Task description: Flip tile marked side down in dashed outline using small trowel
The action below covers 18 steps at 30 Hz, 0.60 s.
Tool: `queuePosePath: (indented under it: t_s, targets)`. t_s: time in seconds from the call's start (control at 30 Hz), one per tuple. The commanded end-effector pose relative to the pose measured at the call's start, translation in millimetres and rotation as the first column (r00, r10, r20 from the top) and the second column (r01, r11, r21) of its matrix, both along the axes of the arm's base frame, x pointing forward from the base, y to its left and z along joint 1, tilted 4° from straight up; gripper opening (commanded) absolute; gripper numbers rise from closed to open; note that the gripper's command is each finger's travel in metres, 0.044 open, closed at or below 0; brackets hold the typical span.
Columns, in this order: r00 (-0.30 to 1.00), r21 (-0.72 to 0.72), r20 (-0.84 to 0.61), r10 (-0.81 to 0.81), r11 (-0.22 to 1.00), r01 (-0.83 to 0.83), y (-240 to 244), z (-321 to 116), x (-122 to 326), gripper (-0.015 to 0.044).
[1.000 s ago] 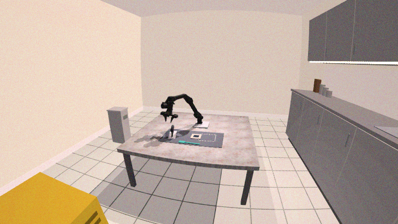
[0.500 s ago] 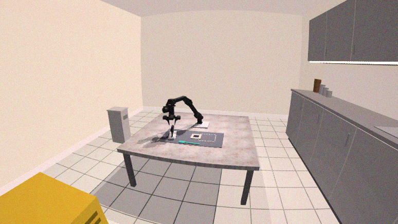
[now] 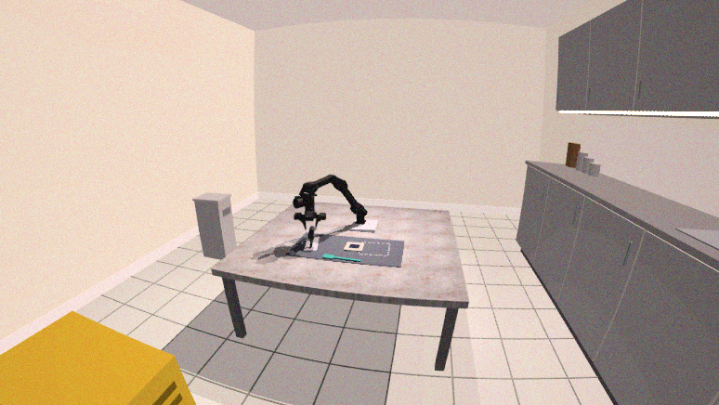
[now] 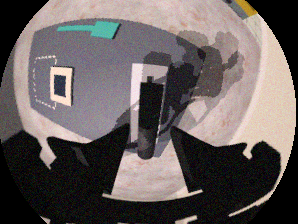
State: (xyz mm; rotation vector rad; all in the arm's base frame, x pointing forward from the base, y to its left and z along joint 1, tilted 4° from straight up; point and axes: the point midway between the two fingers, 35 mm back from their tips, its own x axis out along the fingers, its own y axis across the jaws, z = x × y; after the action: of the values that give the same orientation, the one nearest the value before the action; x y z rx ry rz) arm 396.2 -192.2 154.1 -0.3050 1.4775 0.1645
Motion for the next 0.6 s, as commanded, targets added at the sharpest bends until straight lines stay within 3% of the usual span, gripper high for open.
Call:
queuePosePath:
  t_s: [0.0, 0.4, 0.57]
  targets:
    - [1.0, 0.005, -0.005, 0.006, 1.0, -0.006, 0.2, -8.5, 0.1, 0.027]
    - [1.0, 0.005, -0.005, 0.006, 1.0, -0.006, -0.7, -25.3, 0.8, 0.027]
    - [1.0, 0.005, -0.005, 0.006, 1.0, -0.006, -0.7, -25.3, 0.8, 0.0139]
